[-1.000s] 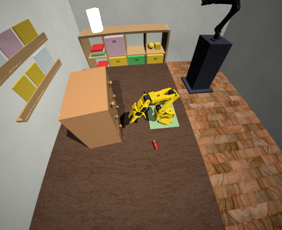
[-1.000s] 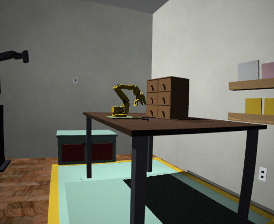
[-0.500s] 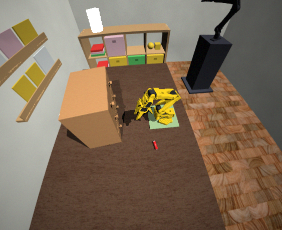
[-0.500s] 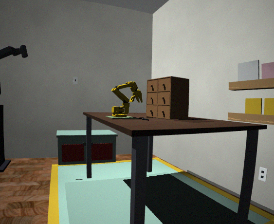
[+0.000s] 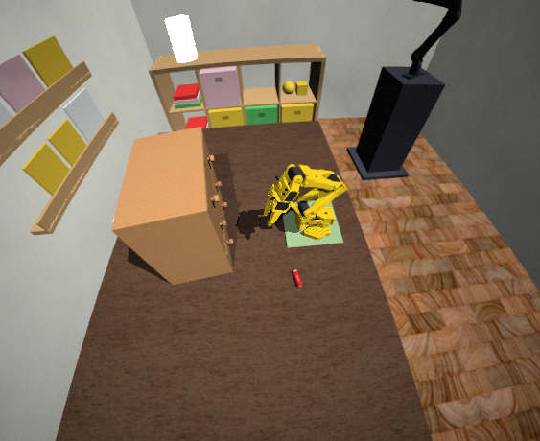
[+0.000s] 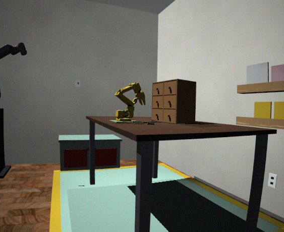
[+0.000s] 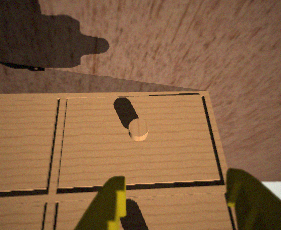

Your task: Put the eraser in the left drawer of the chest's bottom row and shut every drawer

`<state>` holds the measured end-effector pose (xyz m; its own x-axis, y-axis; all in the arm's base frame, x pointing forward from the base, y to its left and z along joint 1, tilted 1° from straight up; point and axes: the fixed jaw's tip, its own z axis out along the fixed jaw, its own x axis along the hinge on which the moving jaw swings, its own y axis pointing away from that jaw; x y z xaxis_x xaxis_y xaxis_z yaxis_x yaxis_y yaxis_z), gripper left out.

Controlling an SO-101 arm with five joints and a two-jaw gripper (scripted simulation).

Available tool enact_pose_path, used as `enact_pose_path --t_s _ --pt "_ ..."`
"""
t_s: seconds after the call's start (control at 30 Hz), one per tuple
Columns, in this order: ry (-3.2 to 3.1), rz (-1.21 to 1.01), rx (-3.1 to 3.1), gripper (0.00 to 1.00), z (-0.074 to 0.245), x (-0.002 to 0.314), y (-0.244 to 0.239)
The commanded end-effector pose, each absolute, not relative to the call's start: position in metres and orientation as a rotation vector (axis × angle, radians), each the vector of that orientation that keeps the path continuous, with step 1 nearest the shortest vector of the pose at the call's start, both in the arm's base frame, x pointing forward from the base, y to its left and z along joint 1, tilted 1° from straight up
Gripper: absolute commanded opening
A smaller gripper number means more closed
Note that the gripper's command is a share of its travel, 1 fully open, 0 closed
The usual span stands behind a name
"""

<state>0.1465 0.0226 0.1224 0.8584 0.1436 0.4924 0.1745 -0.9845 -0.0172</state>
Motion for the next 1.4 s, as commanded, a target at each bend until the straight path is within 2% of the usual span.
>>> enact_pose_path --t_s 0.0,0.6,1.37 --pt "-0.255 -0.805 -2.953 0.21 0.1265 0.1463 0.0243" --pt "-0.255 -0.805 -2.953 0.21 0.1265 0.1464 0.0243" --pt "0.509 -0.726 -2.808 0.21 0.1246 0.1434 0.0221"
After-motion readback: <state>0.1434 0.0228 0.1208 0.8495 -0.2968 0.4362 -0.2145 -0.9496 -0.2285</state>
